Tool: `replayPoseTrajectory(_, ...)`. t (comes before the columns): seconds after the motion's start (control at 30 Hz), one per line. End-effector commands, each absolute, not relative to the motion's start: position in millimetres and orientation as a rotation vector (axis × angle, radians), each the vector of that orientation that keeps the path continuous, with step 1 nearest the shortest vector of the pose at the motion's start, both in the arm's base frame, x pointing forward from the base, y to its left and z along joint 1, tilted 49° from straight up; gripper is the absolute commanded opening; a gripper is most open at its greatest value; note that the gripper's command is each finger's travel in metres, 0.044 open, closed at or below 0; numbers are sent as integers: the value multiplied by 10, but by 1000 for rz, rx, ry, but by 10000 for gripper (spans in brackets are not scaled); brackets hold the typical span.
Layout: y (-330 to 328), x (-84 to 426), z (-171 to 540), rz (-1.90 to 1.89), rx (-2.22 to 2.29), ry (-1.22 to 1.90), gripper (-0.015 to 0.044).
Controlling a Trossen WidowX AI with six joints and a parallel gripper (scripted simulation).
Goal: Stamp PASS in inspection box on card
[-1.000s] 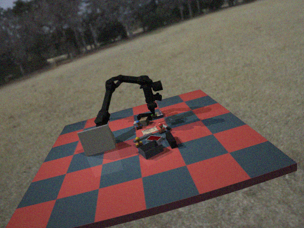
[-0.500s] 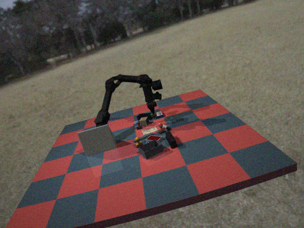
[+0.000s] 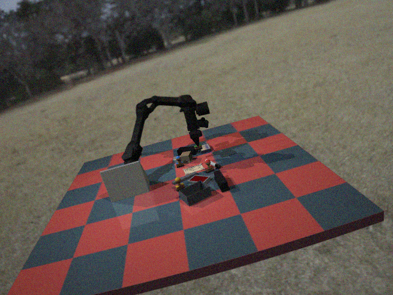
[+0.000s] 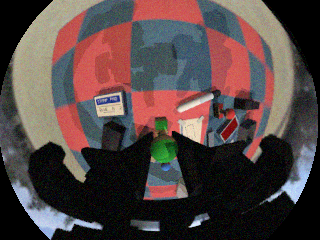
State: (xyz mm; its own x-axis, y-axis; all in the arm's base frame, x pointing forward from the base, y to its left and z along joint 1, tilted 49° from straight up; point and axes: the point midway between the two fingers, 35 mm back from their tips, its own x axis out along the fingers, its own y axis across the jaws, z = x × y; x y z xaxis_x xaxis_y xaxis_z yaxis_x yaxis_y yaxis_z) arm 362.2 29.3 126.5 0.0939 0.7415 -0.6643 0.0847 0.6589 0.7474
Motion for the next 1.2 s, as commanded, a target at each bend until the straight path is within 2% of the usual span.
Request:
replayPoseTrajectory(0.0, 273, 3617, 1279, 560, 739, 1415, 0)
replayPoseTrajectory(0.13, 222, 3621, 1242, 558, 738, 1415, 0)
replayPoseTrajectory(0.5, -484, 3557, 513, 529, 721, 1420, 0)
replayPoseTrajectory(1.0, -1254, 3050, -452, 546, 728, 1420, 0)
replayPoseTrajectory(1.17, -1310, 2980, -541, 551, 730, 1418, 0)
